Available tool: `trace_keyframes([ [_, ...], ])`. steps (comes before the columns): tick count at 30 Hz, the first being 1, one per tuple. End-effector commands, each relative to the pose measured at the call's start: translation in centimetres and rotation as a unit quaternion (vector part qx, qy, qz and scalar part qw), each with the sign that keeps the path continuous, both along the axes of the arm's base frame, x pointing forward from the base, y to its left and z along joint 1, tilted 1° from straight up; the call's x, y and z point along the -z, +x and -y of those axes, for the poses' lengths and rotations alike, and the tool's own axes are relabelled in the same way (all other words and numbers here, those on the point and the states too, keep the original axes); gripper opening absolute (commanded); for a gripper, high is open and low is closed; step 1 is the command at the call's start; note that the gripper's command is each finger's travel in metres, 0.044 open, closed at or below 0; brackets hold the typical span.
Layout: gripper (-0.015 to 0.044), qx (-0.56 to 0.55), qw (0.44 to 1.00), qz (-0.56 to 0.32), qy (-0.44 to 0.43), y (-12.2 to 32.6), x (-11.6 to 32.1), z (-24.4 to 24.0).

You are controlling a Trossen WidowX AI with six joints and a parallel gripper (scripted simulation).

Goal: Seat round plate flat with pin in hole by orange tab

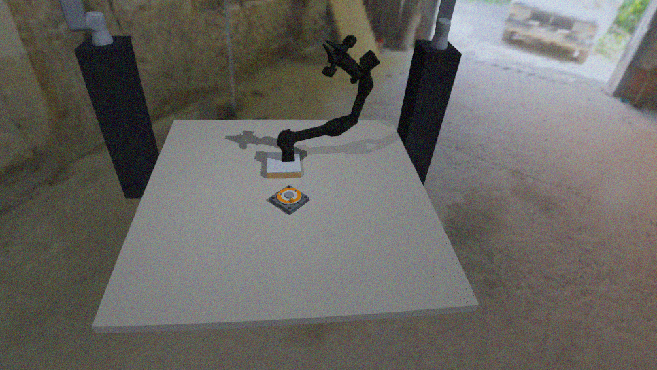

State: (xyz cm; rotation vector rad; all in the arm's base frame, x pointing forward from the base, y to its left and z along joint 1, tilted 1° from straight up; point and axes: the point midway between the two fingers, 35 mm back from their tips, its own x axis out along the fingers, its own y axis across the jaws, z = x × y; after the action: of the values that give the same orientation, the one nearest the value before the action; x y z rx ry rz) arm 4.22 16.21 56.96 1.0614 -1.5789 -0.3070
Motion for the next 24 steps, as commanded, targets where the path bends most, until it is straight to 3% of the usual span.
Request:
trace_keyframes([
  [1,0.0,0.001,0.996,-0.052,0.073,-2.1,-1.1,6.7],
  [4,0.0,-0.033,0.994,-0.051,0.089,-1.9,-0.9,8.8],
  [12,0.0,-0.08,0.953,-0.207,0.205,-0.8,1.0,21.2],
  [16,0.0,-0.13,0.902,-0.325,0.253,2.9,4.3,27.5],
  [19,0.0,-0.151,0.874,-0.381,0.263,5.0,6.0,29.6],
  [24,0.0,-0.211,0.76,-0.562,0.249,12.6,12.2,33.7],
])
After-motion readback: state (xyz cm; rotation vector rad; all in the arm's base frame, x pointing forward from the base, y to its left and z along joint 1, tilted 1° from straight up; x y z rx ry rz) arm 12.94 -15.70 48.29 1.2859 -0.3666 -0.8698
